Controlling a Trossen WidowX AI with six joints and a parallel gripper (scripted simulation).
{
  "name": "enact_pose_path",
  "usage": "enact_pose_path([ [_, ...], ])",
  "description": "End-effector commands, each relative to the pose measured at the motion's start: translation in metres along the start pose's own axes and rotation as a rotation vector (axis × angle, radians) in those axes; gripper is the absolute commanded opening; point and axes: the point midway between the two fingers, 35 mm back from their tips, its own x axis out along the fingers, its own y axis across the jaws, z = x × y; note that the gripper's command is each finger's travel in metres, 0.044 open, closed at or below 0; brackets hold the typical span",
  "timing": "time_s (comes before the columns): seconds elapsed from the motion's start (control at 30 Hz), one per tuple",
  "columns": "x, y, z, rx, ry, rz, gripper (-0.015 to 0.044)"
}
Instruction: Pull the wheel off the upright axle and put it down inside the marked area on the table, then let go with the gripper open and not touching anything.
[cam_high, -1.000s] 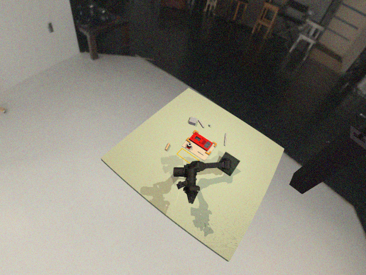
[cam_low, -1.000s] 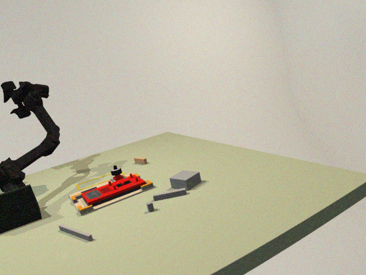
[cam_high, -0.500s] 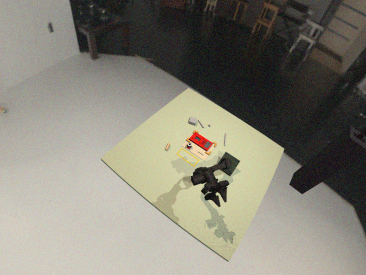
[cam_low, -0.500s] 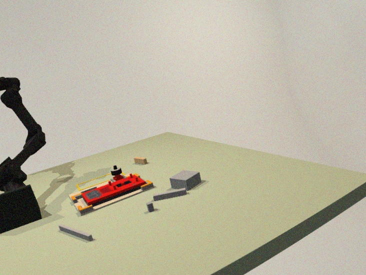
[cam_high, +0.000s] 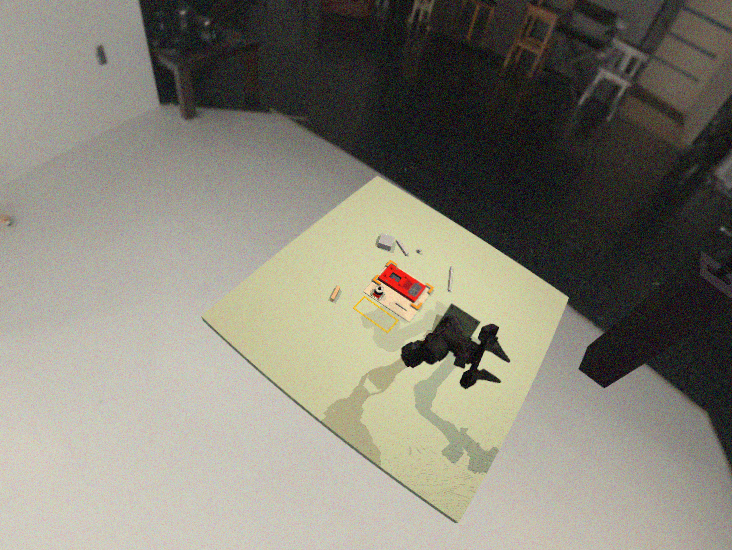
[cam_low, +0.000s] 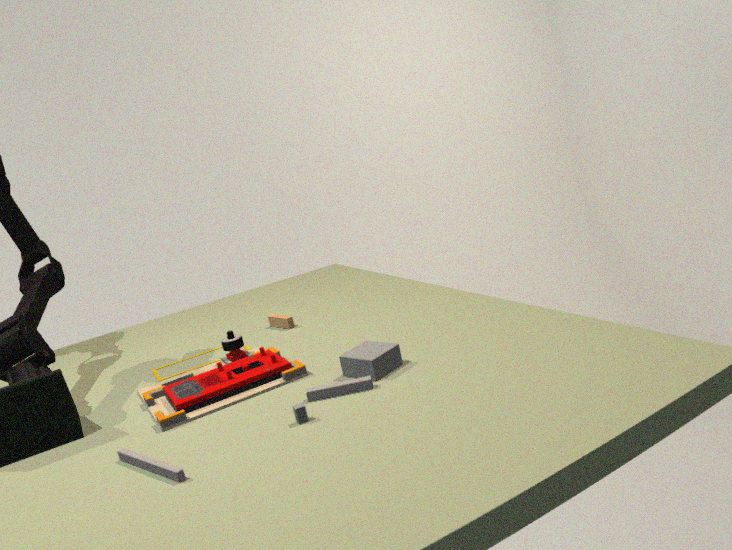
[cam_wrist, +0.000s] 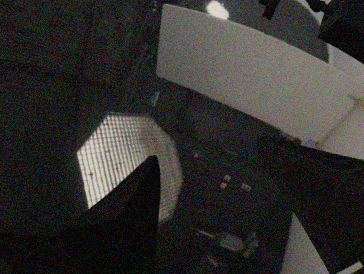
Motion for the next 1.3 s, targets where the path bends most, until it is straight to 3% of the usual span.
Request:
enact_pose_path([
  [0.0, 0.002, 0.027, -0.016, 0.003, 0.040, 0.098, 0.0300],
  [0.27, -0.004, 0.103, -0.059, -0.093, 0.140, 0.366, 0.0300],
  [0.57, -0.040, 0.177, -0.100, -0.217, 0.208, 0.687, 0.0300],
  [0.83, -0.097, 0.244, -0.144, -0.314, 0.285, 0.996, 0.0300],
  [1.27, -0.210, 0.305, -0.187, -0.415, 0.353, 1.423, 0.0300],
])
